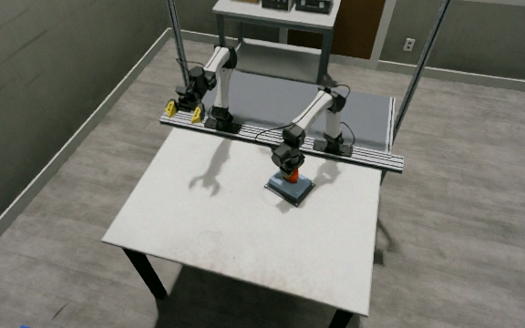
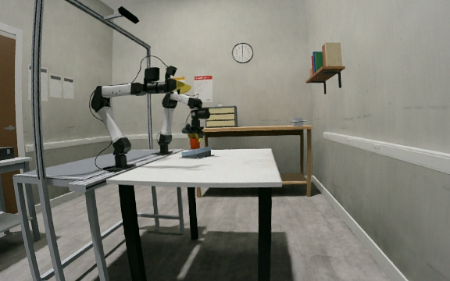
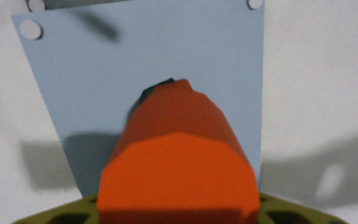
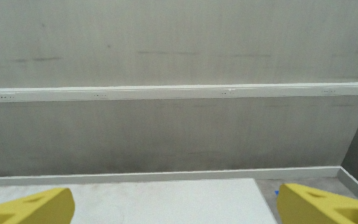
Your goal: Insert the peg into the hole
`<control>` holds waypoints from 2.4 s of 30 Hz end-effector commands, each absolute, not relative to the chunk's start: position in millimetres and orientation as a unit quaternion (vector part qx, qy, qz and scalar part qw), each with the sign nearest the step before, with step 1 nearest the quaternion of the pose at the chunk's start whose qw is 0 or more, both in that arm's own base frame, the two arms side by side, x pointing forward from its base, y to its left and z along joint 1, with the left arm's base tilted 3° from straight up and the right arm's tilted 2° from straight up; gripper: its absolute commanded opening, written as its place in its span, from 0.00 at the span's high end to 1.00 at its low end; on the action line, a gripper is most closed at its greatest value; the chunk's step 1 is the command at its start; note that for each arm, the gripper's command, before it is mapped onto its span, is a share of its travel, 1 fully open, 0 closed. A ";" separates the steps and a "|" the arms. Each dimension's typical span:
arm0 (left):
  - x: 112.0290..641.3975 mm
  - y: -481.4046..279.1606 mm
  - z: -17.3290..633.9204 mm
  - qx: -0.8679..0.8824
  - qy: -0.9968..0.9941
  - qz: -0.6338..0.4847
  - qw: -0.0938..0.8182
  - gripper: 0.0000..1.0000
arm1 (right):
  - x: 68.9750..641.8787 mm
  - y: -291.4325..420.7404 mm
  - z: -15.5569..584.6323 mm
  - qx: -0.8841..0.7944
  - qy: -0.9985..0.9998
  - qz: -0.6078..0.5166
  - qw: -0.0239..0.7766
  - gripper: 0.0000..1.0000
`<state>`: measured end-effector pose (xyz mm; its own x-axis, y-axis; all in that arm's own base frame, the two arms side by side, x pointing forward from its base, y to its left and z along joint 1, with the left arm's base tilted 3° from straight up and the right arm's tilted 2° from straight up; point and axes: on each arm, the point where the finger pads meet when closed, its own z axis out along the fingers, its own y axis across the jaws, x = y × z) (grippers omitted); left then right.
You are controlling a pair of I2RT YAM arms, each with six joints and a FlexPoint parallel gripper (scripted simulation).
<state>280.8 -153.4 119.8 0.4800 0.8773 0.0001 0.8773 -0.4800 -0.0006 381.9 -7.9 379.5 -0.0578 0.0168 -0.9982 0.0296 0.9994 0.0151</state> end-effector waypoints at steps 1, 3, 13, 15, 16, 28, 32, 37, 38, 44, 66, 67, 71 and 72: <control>282.2 -154.3 123.2 -0.860 -0.510 -0.003 -0.006 0.97 | 380.6 -8.8 385.9 0.016 0.722 -0.006 0.692 0.00; 282.2 -154.3 123.2 -0.860 -0.510 -0.003 -0.006 0.97 | 380.6 -8.8 385.9 0.016 0.722 -0.006 0.692 0.00; 282.2 -154.3 123.2 -0.860 -0.510 -0.003 -0.006 0.97 | 380.6 -8.8 385.9 0.016 0.722 -0.006 0.692 0.00; 282.2 -154.3 123.2 -0.860 -0.510 -0.003 -0.006 0.97 | 380.6 -8.8 385.9 0.016 0.722 -0.006 0.692 0.00; 282.2 -154.3 123.2 -0.860 -0.510 -0.003 -0.006 0.97 | 380.6 -8.8 385.9 0.016 0.722 -0.006 0.692 0.00; 280.6 -152.9 156.4 -0.860 -0.510 -0.013 -0.021 0.65 | 379.9 -1.6 376.5 -0.013 0.736 -0.004 0.677 0.00; 277.9 -151.3 168.3 -0.860 -0.510 -0.011 -0.018 0.65 | 378.0 9.9 365.1 -0.055 0.750 0.005 0.659 0.00; 274.8 -149.7 166.7 -0.860 -0.510 -0.002 -0.003 0.65 | 374.8 14.1 364.6 -0.058 0.752 0.011 0.656 0.00; 274.5 -149.5 168.2 -0.860 -0.510 -0.001 -0.001 0.65 | 373.1 17.2 359.3 -0.060 0.757 0.016 0.650 0.00; 282.8 -152.8 183.4 -0.853 -0.520 -0.021 -0.029 0.65 | 350.1 57.6 344.0 -0.102 0.776 0.060 0.620 0.00; 265.7 -146.4 169.0 -0.821 -0.555 -0.070 -0.112 0.65 | 150.2 193.3 310.5 -0.374 0.739 0.274 0.490 0.00; 265.7 -146.4 169.0 -0.821 -0.555 -0.070 -0.112 0.65 | 150.2 193.3 310.5 -0.374 0.739 0.274 0.490 0.00; 262.1 -144.2 165.9 -0.822 -0.556 -0.067 -0.105 0.65 | 137.0 196.3 309.7 -0.388 0.731 0.288 0.481 0.00; 262.2 -144.3 166.1 -0.822 -0.556 -0.067 -0.105 0.65 | 135.0 196.7 310.0 -0.391 0.729 0.290 0.481 0.00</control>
